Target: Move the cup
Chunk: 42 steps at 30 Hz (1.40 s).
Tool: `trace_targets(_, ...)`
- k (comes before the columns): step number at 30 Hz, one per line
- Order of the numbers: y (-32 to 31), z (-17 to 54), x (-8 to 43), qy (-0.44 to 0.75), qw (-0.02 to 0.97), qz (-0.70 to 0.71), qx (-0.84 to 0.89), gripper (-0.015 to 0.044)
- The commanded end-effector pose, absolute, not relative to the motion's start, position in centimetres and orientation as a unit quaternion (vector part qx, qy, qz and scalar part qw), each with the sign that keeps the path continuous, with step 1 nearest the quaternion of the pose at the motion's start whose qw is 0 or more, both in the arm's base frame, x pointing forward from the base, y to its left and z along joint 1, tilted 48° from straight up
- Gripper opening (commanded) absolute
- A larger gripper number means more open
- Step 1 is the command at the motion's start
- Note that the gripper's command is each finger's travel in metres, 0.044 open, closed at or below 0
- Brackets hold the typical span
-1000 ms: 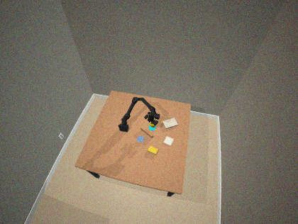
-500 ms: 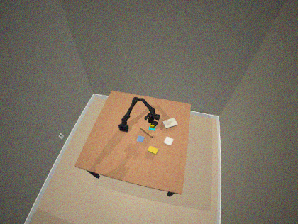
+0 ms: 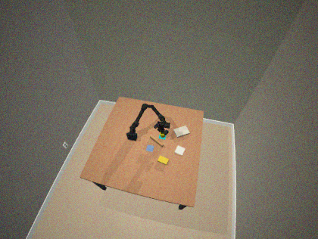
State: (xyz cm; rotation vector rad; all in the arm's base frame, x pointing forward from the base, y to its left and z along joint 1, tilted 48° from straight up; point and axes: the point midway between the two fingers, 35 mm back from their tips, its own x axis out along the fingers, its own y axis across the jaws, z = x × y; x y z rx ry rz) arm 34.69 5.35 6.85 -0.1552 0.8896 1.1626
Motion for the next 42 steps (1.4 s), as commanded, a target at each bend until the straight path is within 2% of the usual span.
trace_targets(1, 5.3, 6.9, 34.7, 0.406, 0.741, 0.530, -0.071, 0.0000)
trace_targets(8, 5.3, 6.9, 34.7, 0.406, 0.741, 0.530, -0.071, 0.0000)
trace_targets(14, 5.3, 6.9, 34.7, 0.406, 0.741, 0.530, -0.071, 0.0146)
trace_targets(42, 2.9, 8.9, 34.4, 0.408, 0.740, 0.530, -0.068, 0.0146)
